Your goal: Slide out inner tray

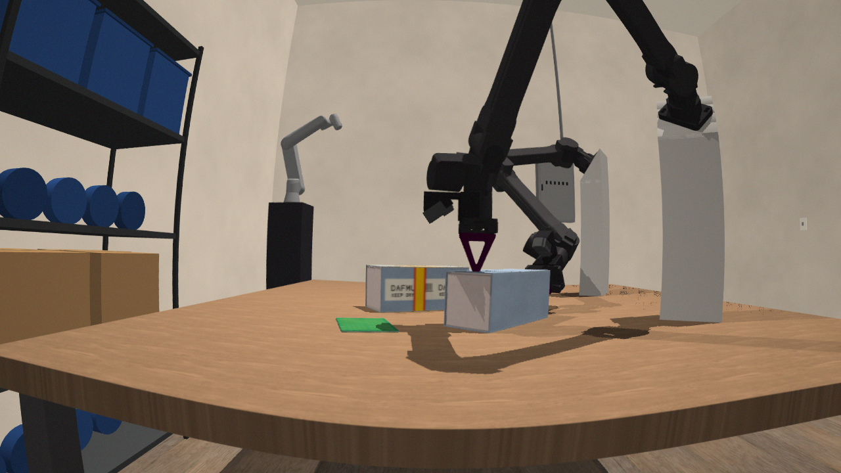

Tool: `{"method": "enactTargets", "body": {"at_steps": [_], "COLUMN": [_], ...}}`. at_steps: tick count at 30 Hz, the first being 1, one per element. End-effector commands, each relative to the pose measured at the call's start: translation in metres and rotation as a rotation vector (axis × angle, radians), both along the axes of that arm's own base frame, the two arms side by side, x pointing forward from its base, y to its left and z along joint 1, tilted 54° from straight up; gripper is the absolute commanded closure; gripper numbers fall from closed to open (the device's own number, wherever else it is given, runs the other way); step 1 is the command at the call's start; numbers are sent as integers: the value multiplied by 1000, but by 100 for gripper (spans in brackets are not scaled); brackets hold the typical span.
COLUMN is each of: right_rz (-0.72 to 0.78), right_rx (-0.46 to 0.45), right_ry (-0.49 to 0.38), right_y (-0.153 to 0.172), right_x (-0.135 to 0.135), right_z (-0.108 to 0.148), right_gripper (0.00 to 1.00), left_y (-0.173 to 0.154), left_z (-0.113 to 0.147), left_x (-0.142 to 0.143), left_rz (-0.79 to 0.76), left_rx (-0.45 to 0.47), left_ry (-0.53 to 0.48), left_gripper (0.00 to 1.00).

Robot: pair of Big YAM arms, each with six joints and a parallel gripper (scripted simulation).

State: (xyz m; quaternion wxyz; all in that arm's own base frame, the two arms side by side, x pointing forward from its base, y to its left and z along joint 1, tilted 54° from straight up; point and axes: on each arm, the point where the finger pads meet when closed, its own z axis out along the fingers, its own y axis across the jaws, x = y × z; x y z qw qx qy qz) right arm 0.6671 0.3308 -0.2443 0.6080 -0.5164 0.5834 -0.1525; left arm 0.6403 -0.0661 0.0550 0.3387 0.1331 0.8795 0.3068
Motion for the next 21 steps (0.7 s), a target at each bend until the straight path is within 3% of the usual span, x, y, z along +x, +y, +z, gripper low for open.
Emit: {"method": "enactTargets", "body": {"at_steps": [1,9,11,21], "right_rz": [48,47,44,50], "right_rx": [6,3,19,9], "right_ry": [15,4,-8,-11], "right_y": [33,40,47,58], "right_x": [-12,-6,2,7], "right_z": [-7,1,17,23], "right_gripper": [100,100,100,100], "left_y": [33,33,33,32], "left_z": [-34,-34,-34,-34], "left_x": [-6,-6,-6,-6], "left_rz": [50,51,51,51], "left_rx": [21,21,22,22], "left_ry": [60,60,60,60], "left_gripper": [100,100,100,100]}}
